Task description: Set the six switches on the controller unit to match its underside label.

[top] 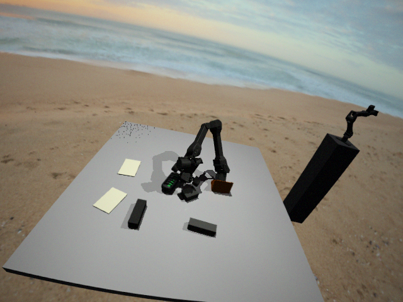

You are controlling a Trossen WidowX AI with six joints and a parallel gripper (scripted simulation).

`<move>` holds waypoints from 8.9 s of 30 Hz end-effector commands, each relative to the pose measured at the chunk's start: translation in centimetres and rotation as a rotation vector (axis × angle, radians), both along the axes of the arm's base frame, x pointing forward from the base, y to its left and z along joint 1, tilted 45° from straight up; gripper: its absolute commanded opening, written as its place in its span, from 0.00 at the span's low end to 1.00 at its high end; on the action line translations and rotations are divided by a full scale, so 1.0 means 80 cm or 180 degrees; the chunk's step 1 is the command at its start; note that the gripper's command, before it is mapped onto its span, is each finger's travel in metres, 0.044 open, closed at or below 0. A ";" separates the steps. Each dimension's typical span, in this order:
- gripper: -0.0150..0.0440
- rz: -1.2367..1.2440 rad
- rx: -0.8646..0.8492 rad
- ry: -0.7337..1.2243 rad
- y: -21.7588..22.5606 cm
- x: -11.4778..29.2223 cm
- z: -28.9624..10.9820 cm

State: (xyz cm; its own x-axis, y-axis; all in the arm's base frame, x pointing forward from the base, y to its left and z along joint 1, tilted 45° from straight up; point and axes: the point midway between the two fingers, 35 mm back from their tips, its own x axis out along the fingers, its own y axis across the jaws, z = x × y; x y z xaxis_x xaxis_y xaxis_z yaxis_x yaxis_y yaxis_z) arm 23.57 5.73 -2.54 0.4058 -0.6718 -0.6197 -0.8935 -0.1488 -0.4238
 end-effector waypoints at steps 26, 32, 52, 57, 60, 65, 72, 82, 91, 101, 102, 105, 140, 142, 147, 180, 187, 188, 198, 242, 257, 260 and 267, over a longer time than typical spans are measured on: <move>0.25 0.0014 -0.0016 -0.0009 -0.001 0.020 0.005; 0.25 0.0014 -0.0016 -0.0010 -0.001 0.029 0.007; 0.25 0.0020 -0.0028 -0.0002 0.044 -0.015 0.048; 0.25 0.0311 -0.0067 0.0279 0.041 0.006 0.056; 0.25 0.0357 -0.0075 0.0318 0.040 0.009 0.057; 0.25 0.0354 -0.0074 0.0322 0.040 0.009 0.057; 0.25 0.0351 -0.0077 0.0316 0.040 0.009 0.057; 0.43 0.0284 -0.0107 0.0368 0.053 0.019 0.056; 0.83 0.0049 -0.0197 0.0589 0.102 0.050 0.046; 1.00 -0.0240 -0.0345 0.0804 0.147 0.074 0.023; 1.00 -0.0270 -0.0363 0.0823 0.151 0.075 0.021; 1.00 -0.0362 -0.0419 0.0879 0.162 0.079 0.012; 1.00 -0.0440 -0.0471 0.0923 0.132 0.093 -0.038; 1.00 -0.0440 -0.0472 0.0923 0.129 0.093 -0.041; 1.00 -0.0441 -0.0473 0.0923 0.122 0.094 -0.048; 0.82 -0.0440 -0.0468 0.0924 0.124 0.093 -0.041; 0.82 -0.0435 -0.0452 0.0926 0.127 0.092 -0.035; 0.82 -0.0434 -0.0449 0.0927 0.127 0.092 -0.034; 0.82 -0.0418 -0.0396 0.0934 0.130 0.091 -0.025; 0.82 -0.0334 -0.0109 0.0971 0.135 0.085 0.020; 0.82 -0.0306 -0.0017 0.0982 0.134 0.083 0.035; 0.82 -0.0301 0.0001 0.0984 0.134 0.082 0.038; 0.82 -0.0287 0.0048 0.0990 0.133 0.081 0.046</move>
